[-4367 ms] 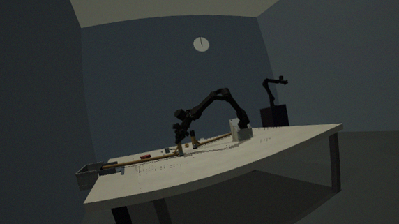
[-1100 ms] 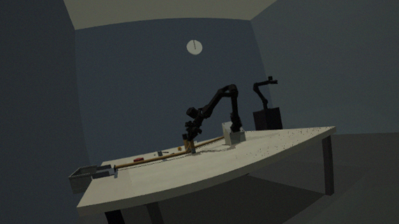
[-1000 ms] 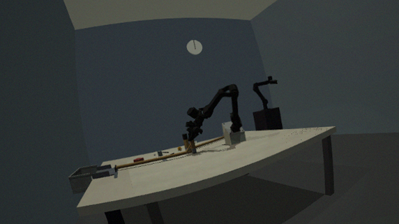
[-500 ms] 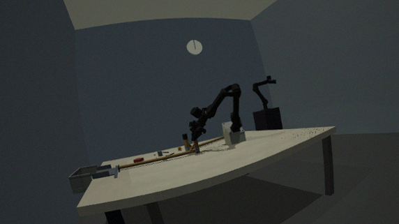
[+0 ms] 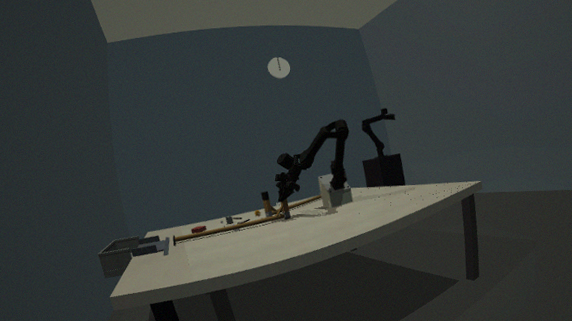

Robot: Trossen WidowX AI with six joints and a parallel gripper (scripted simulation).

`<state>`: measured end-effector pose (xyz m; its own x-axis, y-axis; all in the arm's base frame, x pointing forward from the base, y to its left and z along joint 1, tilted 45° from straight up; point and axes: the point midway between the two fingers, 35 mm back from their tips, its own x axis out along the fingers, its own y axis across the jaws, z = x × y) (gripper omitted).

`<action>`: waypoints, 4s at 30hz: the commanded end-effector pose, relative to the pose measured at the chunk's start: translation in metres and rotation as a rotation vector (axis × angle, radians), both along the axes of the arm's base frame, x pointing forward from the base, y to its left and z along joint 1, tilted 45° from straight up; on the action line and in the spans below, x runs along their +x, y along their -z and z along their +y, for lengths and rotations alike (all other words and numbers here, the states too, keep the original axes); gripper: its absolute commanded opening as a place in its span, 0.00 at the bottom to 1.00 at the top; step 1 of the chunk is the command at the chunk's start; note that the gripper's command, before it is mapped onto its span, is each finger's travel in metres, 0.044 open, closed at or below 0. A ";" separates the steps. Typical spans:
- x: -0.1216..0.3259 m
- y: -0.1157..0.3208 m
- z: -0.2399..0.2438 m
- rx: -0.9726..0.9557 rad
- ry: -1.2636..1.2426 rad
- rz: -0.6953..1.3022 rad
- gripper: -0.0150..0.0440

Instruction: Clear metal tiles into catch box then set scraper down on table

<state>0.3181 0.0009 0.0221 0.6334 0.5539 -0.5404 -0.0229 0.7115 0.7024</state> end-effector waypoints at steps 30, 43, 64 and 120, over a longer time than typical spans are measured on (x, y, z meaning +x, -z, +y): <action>0.000 0.000 0.000 0.000 -0.001 0.000 0.25; 0.000 0.000 0.000 0.000 -0.001 0.001 0.25; 0.000 0.000 0.001 0.001 -0.002 0.001 0.25; -0.006 -0.009 -0.027 -0.023 -0.021 0.025 1.00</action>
